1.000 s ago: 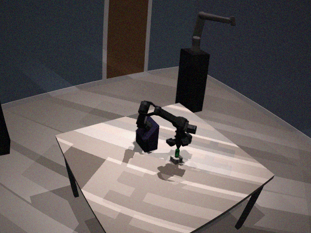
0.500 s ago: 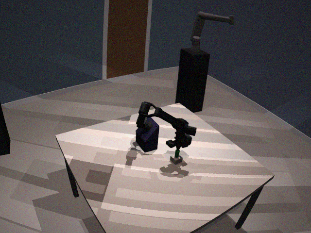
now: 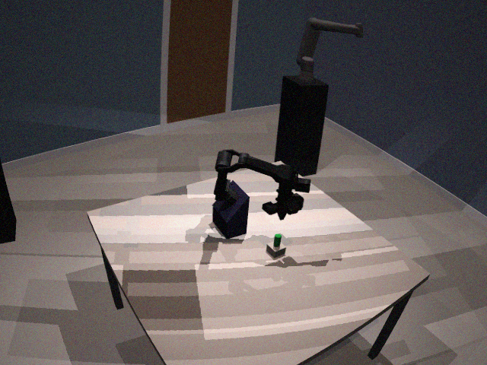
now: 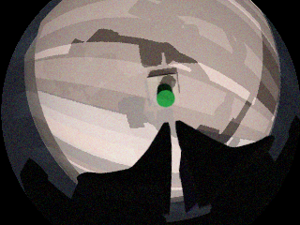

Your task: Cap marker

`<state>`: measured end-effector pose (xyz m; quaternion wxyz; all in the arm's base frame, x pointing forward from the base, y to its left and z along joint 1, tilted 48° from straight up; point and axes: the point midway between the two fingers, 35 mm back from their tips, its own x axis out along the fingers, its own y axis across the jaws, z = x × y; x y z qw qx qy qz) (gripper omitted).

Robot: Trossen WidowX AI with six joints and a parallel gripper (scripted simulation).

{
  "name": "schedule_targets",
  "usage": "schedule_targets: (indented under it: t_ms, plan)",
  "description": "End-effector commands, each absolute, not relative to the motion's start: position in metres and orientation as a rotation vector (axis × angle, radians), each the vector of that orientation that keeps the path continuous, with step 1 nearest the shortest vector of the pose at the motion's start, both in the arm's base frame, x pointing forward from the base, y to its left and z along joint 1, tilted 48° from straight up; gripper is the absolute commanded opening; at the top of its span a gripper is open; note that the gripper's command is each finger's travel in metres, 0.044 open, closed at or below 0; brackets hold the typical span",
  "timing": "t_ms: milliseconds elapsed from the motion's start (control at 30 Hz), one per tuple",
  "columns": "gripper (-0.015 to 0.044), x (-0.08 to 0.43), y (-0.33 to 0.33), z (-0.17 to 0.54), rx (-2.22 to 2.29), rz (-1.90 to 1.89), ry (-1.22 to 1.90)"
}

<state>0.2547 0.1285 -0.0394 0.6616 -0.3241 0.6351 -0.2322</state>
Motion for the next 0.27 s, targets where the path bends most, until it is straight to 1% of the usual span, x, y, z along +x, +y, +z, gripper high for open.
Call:
schedule_targets:
  t_ms: [0,233]
  plan:
    - [0.0105,0.2536,0.1292,-0.0370,-0.728,-0.534,1.443]
    - [0.0289,0.2536,0.1292,-0.0370,-0.728,-0.534,1.443]
